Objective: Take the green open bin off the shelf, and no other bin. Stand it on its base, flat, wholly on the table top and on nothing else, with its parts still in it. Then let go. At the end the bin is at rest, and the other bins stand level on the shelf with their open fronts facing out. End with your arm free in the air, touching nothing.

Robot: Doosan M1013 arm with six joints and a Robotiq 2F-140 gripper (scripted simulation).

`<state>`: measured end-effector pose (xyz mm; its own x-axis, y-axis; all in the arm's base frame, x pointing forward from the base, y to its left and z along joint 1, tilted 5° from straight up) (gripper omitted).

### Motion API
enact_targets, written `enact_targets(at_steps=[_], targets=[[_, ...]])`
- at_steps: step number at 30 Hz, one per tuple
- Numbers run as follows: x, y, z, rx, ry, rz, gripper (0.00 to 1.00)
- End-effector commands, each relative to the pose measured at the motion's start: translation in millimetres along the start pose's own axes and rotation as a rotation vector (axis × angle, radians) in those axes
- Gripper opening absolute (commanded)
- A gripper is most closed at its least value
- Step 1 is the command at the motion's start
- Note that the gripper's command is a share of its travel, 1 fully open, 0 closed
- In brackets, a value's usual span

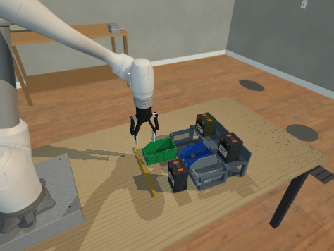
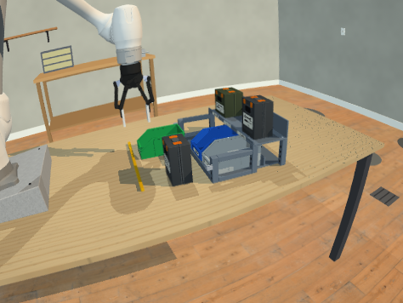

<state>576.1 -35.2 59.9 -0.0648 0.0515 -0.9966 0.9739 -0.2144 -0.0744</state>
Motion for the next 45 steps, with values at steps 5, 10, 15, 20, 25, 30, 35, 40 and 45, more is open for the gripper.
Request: enact_targets(at_steps=[5, 10, 15, 20, 25, 30, 35, 40, 45], targets=[[-5, 0, 0, 0.000, 0.000, 0.001, 0.57], [-13, 0, 0, 0.000, 0.000, 0.001, 0.57], [-13, 0, 0, 0.000, 0.000, 0.001, 0.57], [-13, 0, 0, 0.000, 0.000, 0.001, 0.57], [-4, 0, 0, 0.000, 0.000, 0.001, 0.57], [-4, 0, 0, 0.000, 0.000, 0.001, 0.57], [-4, 0, 0, 0.000, 0.000, 0.001, 0.57], [-2, 0, 0, 0.000, 0.000, 0.001, 0.57], [0, 0, 0, 0.000, 0.000, 0.001, 0.57]])
Point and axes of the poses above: the point where the finger pads meet when closed, its own x axis out along the fingers, its own y axis across the jaws, z = x × y, the point moved 2 cm from there along -x, back along the fingers, and after that the axes turned 5 degrees about -x, right-handed, at the moved point
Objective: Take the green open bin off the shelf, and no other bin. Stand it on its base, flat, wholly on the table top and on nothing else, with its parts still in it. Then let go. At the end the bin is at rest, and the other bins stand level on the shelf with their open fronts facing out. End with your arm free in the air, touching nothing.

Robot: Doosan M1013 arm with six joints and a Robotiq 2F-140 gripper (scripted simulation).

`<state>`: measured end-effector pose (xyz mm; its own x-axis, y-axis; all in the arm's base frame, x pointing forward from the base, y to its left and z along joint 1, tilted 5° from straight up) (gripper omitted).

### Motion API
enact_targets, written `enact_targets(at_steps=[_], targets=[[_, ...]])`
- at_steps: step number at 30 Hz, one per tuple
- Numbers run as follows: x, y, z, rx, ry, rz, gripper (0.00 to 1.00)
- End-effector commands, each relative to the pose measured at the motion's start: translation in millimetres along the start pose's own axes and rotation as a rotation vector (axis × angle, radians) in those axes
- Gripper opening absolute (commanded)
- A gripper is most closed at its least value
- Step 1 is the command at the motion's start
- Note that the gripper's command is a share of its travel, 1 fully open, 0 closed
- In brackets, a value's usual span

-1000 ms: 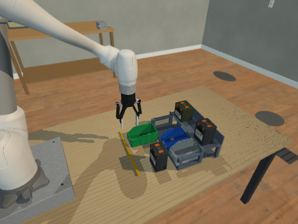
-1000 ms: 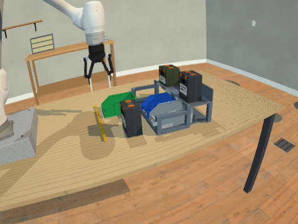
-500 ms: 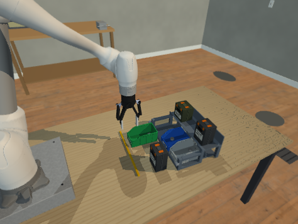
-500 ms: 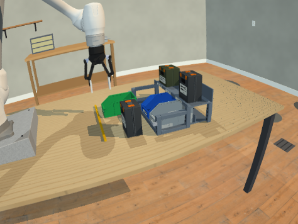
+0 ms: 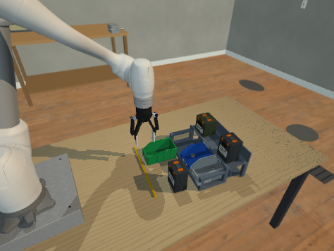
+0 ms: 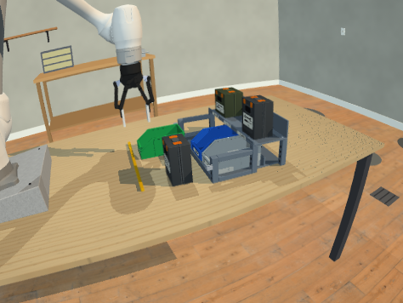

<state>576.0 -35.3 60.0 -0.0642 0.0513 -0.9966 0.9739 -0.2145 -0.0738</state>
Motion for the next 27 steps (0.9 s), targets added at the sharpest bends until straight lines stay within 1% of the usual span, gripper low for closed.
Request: enact_targets(at_steps=[1, 27], targets=[[0.1, 0.0, -0.1, 0.000, 0.000, 0.000, 0.57], [2.3, 0.0, -0.1, 0.000, 0.000, 0.000, 0.57]])
Point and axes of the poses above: the point where the finger pads meet when closed, its own x axis out along the fingers, its own y axis across the jaws, z = x × y, the point moved 2 cm from there along -x, back along the fingers, and after that the axes turned 5 degrees about -x, right-handed, at the moved point
